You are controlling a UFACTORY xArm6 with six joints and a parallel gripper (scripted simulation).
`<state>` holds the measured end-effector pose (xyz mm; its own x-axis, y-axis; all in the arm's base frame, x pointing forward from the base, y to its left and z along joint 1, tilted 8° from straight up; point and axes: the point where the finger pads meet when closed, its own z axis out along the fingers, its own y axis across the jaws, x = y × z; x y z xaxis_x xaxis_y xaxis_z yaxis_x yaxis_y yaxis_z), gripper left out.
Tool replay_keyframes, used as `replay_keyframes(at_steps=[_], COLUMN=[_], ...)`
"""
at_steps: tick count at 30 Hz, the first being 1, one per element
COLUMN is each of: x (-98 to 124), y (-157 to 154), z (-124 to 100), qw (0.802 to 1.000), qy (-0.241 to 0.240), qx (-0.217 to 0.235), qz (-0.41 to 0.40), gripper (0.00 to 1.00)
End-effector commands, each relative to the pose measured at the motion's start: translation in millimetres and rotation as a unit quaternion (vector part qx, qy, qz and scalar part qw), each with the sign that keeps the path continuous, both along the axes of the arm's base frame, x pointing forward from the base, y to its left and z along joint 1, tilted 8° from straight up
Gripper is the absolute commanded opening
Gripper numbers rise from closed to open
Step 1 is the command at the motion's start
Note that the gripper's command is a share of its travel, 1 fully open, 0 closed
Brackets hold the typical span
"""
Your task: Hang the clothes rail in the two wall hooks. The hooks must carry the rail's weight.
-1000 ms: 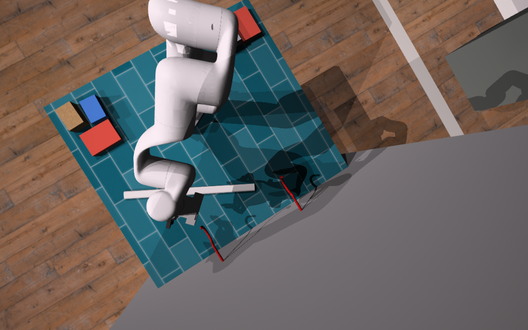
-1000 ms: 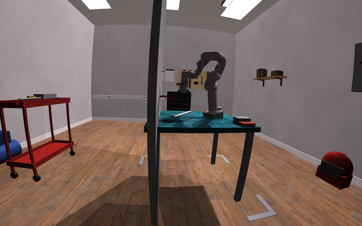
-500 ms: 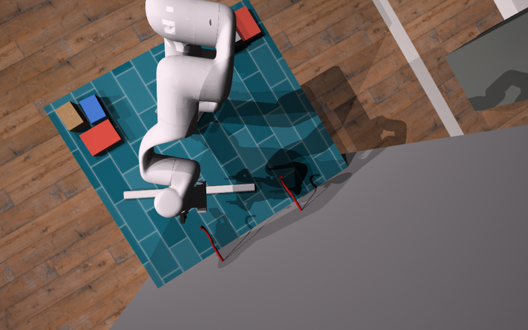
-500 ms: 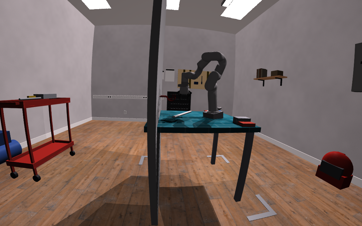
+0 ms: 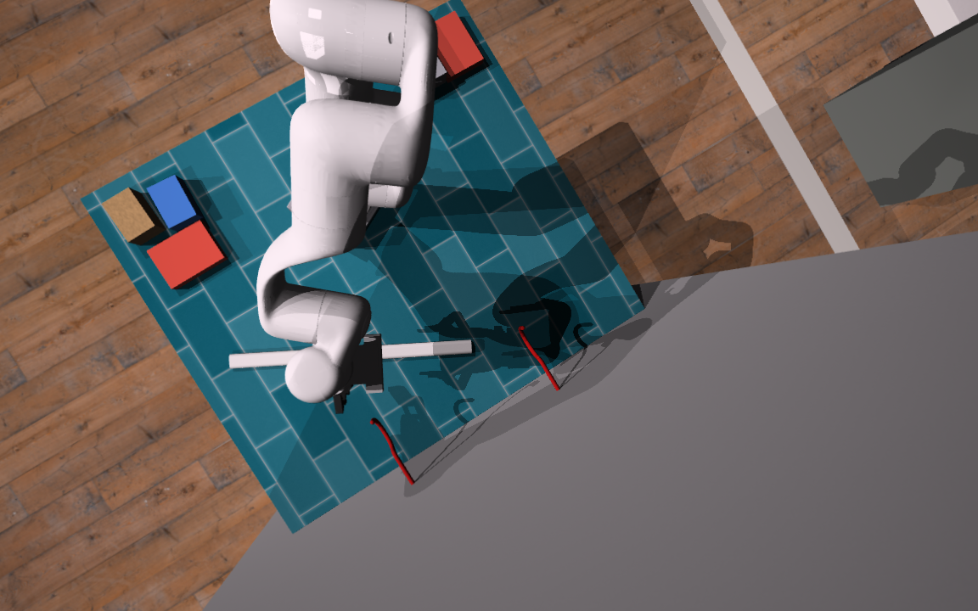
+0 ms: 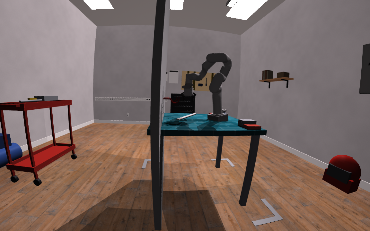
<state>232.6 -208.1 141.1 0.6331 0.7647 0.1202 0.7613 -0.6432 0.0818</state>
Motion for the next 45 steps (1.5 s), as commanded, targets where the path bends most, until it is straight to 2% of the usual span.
replay_keyframes(at_steps=[1,11,45], x=[1,1,8], y=[-1,-1,2], z=[2,-5,-54], qw=[1.000,1.000,1.000], qy=[-0.001,-0.001,-0.001], qx=[-0.001,-0.001,-0.001], qz=[0.000,0.000,0.000], gripper=[1.00,1.00,1.00])
